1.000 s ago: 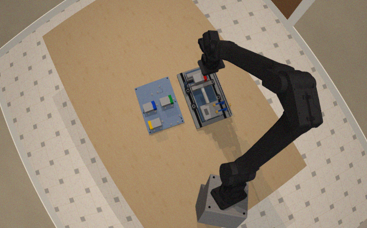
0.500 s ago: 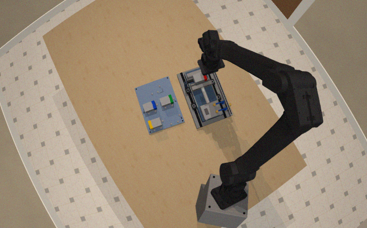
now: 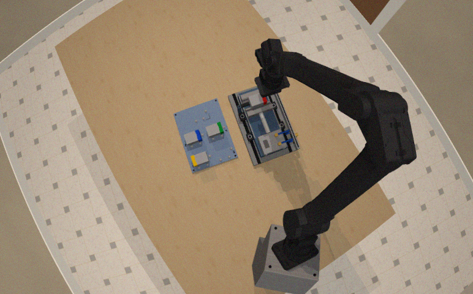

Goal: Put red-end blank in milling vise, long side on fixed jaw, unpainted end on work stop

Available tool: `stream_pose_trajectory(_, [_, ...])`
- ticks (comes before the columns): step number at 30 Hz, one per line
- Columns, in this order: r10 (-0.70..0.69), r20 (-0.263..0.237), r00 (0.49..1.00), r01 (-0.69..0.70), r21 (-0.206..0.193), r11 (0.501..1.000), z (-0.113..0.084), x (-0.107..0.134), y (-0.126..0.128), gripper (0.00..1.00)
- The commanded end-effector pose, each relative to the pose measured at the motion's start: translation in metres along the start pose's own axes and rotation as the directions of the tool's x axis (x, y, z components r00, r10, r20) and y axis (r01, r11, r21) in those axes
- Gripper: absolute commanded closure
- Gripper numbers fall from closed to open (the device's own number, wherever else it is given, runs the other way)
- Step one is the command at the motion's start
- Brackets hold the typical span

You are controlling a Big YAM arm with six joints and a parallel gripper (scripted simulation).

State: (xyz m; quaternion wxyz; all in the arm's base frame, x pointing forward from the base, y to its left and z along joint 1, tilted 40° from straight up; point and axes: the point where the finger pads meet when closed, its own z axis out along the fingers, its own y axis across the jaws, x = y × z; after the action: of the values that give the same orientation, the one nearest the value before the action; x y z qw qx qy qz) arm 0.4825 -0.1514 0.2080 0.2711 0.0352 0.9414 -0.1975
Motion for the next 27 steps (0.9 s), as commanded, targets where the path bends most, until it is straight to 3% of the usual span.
stream_pose_trajectory(1, [0.004,0.040,0.999,-0.004,0.002,1.000,-0.021,-0.013,0.000,1.00])
stream_pose_trajectory(19, [0.009,0.057,0.998,-0.010,0.009,1.000,-0.016,-0.016,-0.005,1.00])
stream_pose_trajectory(23, [-0.002,0.013,1.000,0.002,0.004,1.000,0.007,-0.005,-0.002,1.00])
stream_pose_trajectory(27, [0.003,0.007,1.000,-0.003,0.007,1.000,0.013,-0.002,-0.005,1.00])
